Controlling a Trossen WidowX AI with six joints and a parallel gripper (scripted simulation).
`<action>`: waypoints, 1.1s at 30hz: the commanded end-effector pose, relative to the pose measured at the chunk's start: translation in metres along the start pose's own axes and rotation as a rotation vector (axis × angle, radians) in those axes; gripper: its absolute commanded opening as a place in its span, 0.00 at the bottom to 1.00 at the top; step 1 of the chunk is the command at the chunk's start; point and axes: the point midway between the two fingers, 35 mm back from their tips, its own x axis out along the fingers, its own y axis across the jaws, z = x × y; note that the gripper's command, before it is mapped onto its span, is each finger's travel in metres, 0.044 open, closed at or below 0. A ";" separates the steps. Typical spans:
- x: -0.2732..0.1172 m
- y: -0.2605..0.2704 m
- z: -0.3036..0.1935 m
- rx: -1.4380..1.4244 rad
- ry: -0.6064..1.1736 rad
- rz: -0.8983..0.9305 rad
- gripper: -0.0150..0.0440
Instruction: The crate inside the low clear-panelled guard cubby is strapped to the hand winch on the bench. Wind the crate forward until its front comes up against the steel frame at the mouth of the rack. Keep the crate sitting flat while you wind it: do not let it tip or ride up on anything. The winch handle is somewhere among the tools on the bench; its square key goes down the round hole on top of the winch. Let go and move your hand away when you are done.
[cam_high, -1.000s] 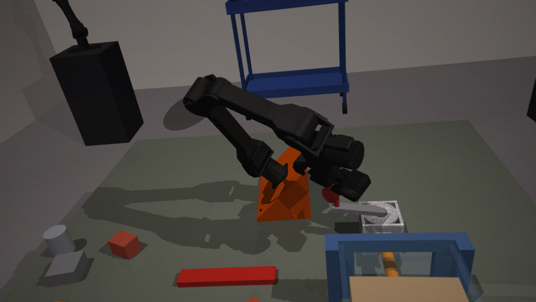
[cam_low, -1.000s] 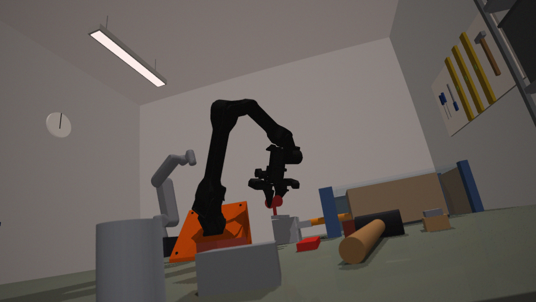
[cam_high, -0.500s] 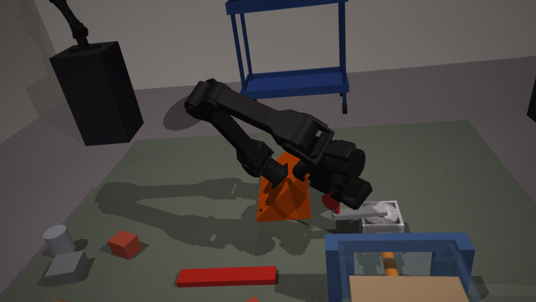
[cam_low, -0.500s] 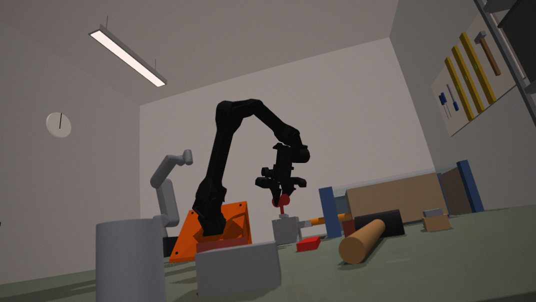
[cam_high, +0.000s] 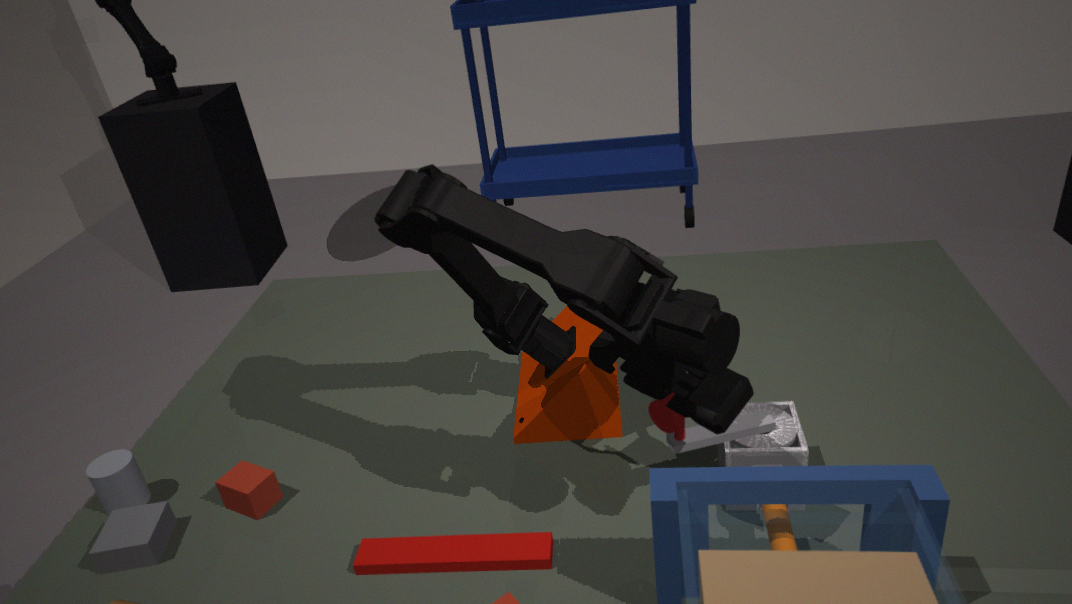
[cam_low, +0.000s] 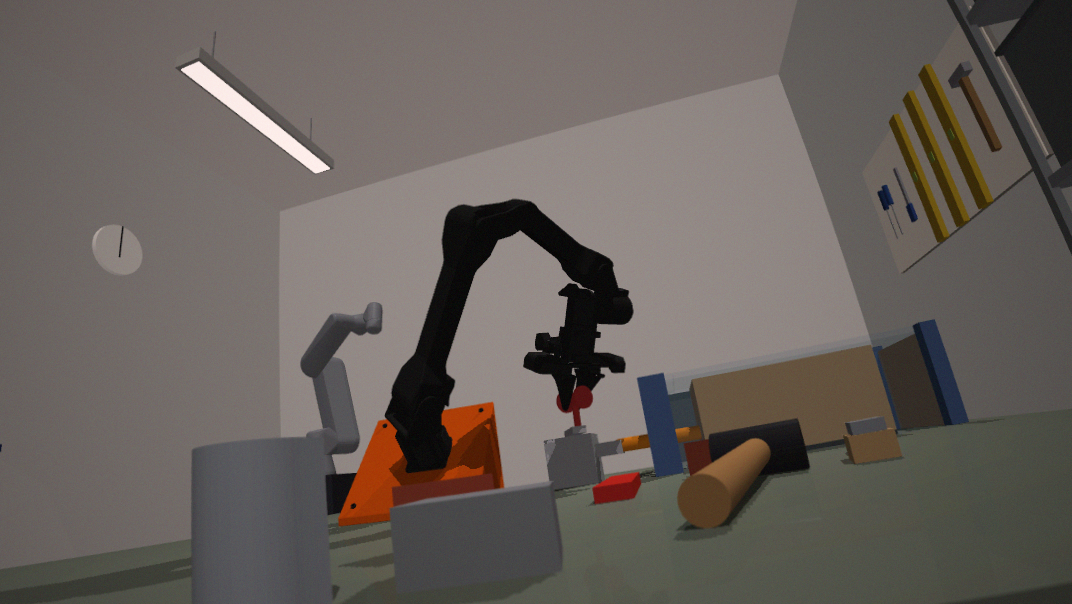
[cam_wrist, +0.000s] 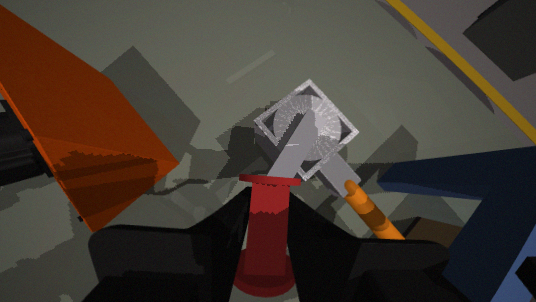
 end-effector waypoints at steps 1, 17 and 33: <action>-0.001 -0.017 -0.008 0.011 0.011 -0.031 0.25; -0.004 -0.042 -0.011 0.012 0.011 -0.033 0.25; -0.003 -0.067 -0.008 0.012 0.011 -0.034 0.25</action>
